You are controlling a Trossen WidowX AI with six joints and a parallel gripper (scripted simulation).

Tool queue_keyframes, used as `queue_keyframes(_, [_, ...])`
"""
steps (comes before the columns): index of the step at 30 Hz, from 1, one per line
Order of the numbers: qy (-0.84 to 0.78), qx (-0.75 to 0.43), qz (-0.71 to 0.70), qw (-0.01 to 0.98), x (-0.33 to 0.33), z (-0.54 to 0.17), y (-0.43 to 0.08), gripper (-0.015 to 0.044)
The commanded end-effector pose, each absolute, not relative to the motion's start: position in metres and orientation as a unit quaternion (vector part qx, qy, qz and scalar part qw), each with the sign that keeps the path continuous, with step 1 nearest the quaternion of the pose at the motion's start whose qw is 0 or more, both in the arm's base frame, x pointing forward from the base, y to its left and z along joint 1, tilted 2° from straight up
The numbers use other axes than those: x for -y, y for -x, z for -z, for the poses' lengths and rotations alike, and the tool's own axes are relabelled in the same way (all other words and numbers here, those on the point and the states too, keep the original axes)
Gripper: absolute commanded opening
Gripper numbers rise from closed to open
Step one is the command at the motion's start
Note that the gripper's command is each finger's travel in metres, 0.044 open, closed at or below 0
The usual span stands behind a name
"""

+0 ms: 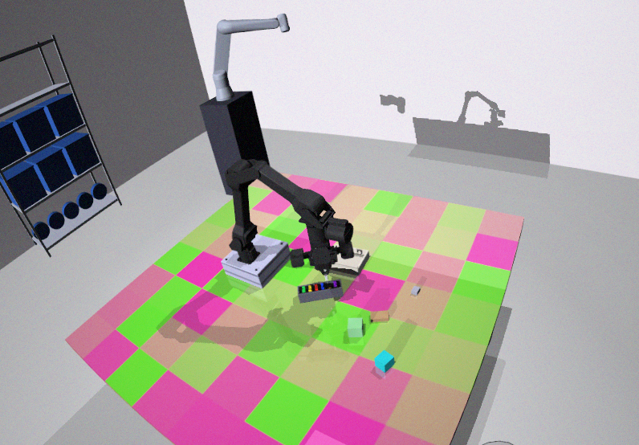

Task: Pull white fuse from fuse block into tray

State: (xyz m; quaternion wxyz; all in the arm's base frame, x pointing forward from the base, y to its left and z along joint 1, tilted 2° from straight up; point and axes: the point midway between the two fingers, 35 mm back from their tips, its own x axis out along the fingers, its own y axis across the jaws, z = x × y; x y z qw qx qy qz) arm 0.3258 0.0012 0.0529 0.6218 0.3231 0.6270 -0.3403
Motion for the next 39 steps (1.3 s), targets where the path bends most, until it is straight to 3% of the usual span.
queue_keyframes(1, [-0.327, -0.625, 0.338, 0.623, -0.002, -0.058, -0.328, 0.0000])
queue_keyframes(31, [-0.331, -0.627, 0.335, 0.621, -0.156, -0.057, -0.312, 0.0000])
queue_keyframes(39, [-0.331, -0.627, 0.334, 0.621, -0.160, -0.055, -0.311, 0.0000])
